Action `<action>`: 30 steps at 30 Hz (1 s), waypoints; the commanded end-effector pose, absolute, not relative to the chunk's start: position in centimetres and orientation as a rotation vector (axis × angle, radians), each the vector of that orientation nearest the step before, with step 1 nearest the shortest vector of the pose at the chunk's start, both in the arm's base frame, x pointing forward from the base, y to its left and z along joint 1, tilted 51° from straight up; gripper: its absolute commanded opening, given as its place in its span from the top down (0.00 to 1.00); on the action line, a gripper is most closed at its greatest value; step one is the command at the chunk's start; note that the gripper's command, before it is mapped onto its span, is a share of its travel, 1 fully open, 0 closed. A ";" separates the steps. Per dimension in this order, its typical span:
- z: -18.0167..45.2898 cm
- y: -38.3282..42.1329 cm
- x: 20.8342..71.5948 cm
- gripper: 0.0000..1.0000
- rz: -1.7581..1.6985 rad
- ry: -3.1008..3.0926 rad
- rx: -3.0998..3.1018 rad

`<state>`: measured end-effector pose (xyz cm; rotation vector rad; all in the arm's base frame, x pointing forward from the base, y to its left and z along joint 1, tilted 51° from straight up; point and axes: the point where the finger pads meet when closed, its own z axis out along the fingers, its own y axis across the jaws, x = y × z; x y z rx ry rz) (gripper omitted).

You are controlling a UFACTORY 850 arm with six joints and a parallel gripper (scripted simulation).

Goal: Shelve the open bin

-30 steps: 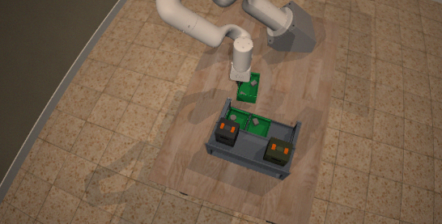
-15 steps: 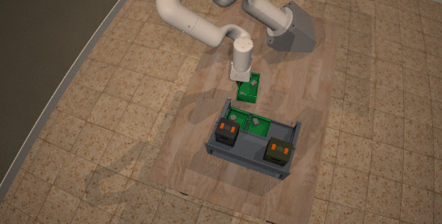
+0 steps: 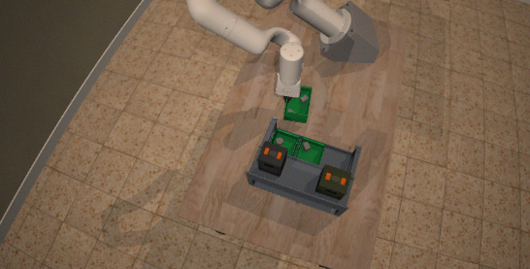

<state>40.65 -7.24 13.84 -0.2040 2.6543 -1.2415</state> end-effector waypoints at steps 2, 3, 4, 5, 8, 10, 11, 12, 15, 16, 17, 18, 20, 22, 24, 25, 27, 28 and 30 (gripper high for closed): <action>13.9 -7.1 40.6 1.00 -1.241 2.654 -0.204; 13.9 -7.1 40.6 1.00 -1.241 2.654 -0.204; 13.9 -7.1 40.6 1.00 -1.241 2.654 -0.204; 13.9 -7.1 40.6 1.00 -1.241 2.654 -0.204; 14.1 -7.0 40.6 1.00 -1.241 2.654 -0.204; 14.3 -6.7 40.5 1.00 -1.241 2.654 -0.204; 14.4 -6.5 40.5 1.00 -1.241 2.654 -0.204; 14.6 -6.4 40.4 1.00 -1.241 2.654 -0.204; 14.6 -6.4 40.4 1.00 -1.241 2.654 -0.204; 14.6 -6.4 40.4 1.00 -1.241 2.654 -0.204; 14.6 -6.4 40.4 1.00 -1.241 2.654 -0.204; 14.6 -6.4 40.4 1.00 -1.241 2.654 -0.204; 14.6 -6.4 40.4 1.00 -1.241 2.654 -0.204; 14.6 -6.4 40.4 1.00 -1.241 2.654 -0.204; 14.6 -6.4 40.4 1.00 -1.241 2.654 -0.204; 14.7 -6.2 40.3 1.00 -1.241 2.654 -0.204; 15.1 -5.7 40.2 1.00 -1.241 2.654 -0.204; 15.3 -5.5 40.1 1.00 -1.241 2.654 -0.204; 15.5 -5.3 40.1 1.00 -1.241 2.654 -0.204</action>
